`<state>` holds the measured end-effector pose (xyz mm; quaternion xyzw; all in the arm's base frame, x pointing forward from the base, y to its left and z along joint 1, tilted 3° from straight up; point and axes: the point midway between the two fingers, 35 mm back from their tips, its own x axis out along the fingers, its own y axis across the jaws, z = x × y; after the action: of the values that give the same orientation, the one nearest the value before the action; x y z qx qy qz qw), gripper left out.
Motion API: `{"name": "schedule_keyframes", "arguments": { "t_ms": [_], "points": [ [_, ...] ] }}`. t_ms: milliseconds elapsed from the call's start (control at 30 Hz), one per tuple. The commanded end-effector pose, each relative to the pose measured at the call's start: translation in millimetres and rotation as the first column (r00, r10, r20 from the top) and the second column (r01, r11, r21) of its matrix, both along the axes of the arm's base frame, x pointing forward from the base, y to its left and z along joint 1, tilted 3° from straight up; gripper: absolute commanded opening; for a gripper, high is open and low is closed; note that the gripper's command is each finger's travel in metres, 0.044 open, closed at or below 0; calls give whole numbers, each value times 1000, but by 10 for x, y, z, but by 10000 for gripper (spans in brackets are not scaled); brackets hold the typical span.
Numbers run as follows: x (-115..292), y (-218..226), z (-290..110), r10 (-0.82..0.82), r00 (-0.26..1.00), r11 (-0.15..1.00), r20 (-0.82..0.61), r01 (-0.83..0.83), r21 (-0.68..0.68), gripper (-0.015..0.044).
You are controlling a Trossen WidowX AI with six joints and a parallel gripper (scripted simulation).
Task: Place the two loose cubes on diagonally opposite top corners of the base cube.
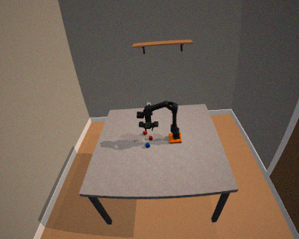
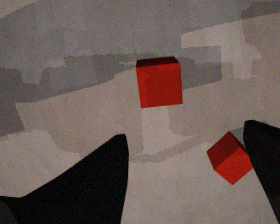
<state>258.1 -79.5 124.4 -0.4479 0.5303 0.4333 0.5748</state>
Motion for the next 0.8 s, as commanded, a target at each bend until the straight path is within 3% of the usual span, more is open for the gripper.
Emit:
{"name": "schedule_keyframes", "arguments": {
  "t_ms": [0, 767],
  "points": [
    [-23, 22, -298, -5, 1000, 1000, -24, 6, 13, 265],
    [-16, 43, -778, -5, 1000, 1000, -24, 6, 13, 265]
  ]
}}
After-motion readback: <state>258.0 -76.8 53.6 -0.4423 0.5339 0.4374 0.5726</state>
